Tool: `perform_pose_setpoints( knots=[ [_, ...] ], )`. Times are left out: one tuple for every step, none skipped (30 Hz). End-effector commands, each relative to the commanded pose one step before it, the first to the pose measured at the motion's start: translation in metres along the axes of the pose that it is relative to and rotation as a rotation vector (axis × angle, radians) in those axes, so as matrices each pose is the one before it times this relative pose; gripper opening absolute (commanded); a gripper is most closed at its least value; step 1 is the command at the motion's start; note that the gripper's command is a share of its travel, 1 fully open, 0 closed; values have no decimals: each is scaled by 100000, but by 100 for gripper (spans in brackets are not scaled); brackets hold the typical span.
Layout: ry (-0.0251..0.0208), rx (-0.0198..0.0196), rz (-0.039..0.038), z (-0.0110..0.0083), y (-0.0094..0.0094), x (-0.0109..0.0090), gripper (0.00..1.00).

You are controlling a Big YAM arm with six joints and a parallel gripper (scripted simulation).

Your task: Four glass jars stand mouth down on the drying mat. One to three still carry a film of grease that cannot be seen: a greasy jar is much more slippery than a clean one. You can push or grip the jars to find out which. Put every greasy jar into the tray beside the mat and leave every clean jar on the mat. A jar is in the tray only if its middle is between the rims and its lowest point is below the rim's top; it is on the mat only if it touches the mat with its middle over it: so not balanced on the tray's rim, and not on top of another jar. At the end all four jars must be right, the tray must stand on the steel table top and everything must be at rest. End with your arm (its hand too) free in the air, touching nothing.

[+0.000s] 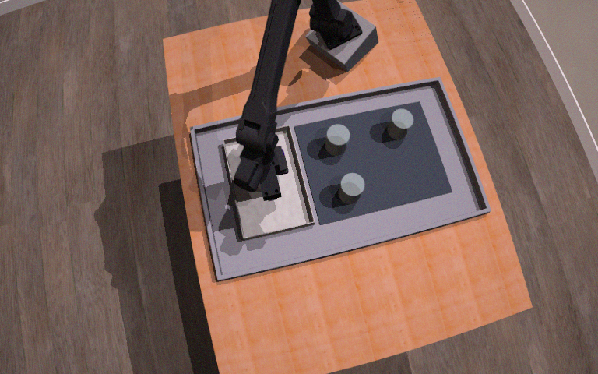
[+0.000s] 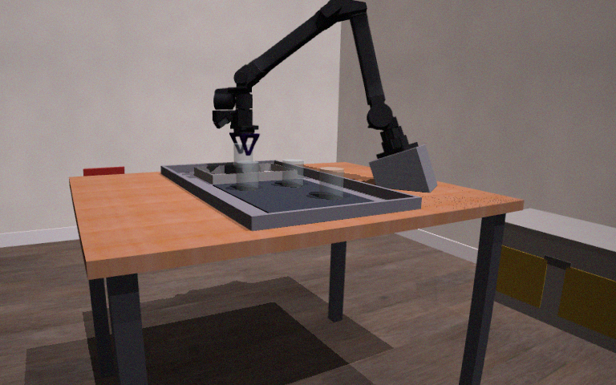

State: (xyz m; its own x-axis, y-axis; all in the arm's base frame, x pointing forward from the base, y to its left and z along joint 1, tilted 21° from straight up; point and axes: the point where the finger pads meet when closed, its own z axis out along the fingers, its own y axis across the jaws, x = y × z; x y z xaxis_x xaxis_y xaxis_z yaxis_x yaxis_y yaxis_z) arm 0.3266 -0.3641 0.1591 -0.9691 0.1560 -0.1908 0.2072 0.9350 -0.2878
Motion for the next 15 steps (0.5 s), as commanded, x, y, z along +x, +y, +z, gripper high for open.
perform_pose_setpoints(
  knots=[
    [-1453,862,-339,-4,-498,-183,0],
    [0,0,0,0,0,0,0],
    [0,0,0,0,0,0,0],
    [0,0,0,0,0,0,0],
    [0,0,0,0,0,0,0],
    [0,0,0,0,0,0,0],
    [0,0,0,299,116,316,0],
    [0,0,0,0,0,0,0],
    [0,0,0,0,0,0,0],
    [0,0,0,0,0,0,0],
    [0,0,0,0,0,0,0],
    [0,0,0,0,0,0,0],
    [0,0,0,0,0,0,0],
    [0,0,0,0,0,0,0],
    [0,0,0,0,0,0,0]
  ],
)
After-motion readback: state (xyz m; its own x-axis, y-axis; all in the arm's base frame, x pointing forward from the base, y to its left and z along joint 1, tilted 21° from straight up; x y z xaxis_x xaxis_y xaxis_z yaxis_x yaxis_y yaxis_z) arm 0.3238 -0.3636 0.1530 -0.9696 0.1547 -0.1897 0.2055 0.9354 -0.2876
